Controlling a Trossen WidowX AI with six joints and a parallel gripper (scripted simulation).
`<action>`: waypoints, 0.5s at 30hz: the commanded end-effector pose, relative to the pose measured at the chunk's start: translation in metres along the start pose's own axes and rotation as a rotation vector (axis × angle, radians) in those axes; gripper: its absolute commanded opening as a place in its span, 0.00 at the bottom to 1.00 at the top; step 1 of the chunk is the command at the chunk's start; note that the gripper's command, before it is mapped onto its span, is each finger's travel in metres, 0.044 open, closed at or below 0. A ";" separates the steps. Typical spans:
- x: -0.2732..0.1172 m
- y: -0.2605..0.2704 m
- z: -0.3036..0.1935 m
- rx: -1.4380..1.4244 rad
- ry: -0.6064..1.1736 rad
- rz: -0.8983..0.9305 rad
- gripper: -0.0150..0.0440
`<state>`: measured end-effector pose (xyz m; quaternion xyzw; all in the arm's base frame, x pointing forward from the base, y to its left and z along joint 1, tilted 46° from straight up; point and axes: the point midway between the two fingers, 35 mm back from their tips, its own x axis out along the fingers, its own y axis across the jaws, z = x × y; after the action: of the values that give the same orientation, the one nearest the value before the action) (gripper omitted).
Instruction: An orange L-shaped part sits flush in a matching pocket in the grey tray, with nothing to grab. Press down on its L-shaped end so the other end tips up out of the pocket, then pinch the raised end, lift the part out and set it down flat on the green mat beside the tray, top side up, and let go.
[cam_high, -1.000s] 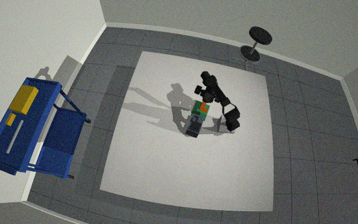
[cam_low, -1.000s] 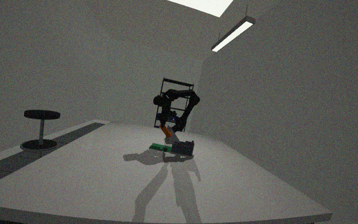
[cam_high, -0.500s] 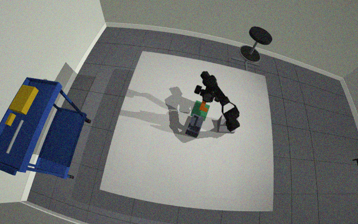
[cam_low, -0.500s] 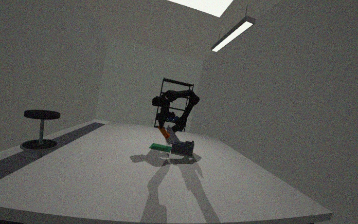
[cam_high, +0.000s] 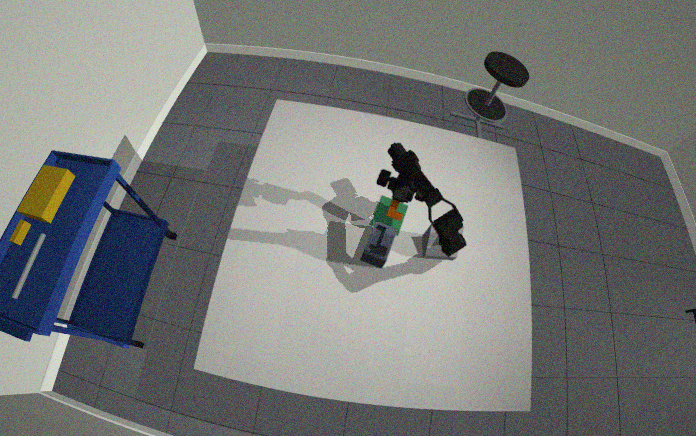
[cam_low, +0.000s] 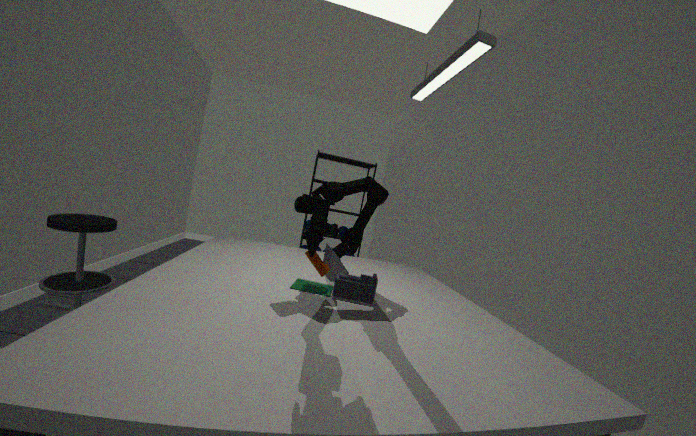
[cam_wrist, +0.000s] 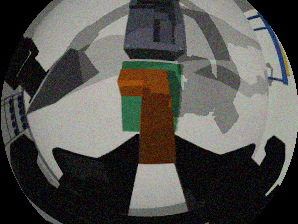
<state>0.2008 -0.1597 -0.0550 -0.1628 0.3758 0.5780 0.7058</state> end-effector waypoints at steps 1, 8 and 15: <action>0.007 0.001 0.001 0.008 -0.007 0.000 0.25; 0.018 0.001 0.001 0.008 -0.007 0.000 0.25; 0.028 0.001 0.001 0.007 -0.008 0.000 0.25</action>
<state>0.2024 -0.1438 -0.0710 -0.1635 0.3754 0.5777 0.7061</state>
